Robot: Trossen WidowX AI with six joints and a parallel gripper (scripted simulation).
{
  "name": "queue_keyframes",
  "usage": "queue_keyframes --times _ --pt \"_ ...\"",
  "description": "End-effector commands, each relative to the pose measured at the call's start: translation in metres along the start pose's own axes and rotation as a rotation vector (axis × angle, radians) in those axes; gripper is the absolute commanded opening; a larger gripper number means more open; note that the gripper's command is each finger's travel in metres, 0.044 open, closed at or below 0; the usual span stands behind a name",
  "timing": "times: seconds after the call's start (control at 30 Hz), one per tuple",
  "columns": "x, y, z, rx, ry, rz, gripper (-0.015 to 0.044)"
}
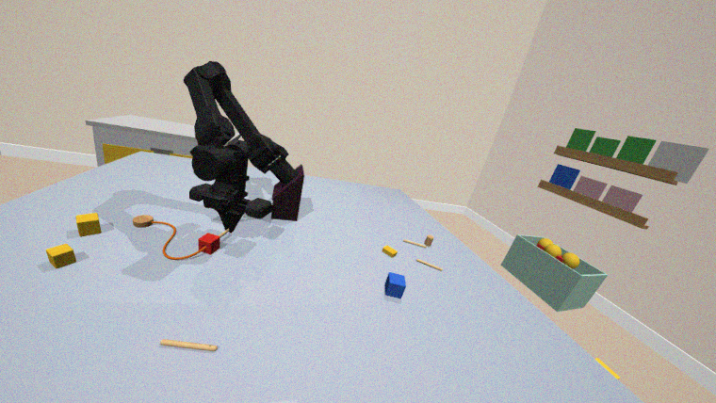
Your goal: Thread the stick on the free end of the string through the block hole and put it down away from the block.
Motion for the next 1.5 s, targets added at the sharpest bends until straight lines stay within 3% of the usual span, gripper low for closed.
queue_keyframes --times 0.0,1.47 --pt "0.006 0.001 -0.001 0.001 -0.004 0.008 0.0" --pt "0.054 0.014 0.004 0.001 -0.002 0.004 0.0"
Point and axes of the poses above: the point midway between the two fingers, 35 mm back from their tips, its own z axis out along the fingers, its own y axis across the jaws, x = y × z, the point moved 1 cm from there along -z, back along the fingers, and after that the axes turned 13 degrees about -z, right-handed, at the moved point
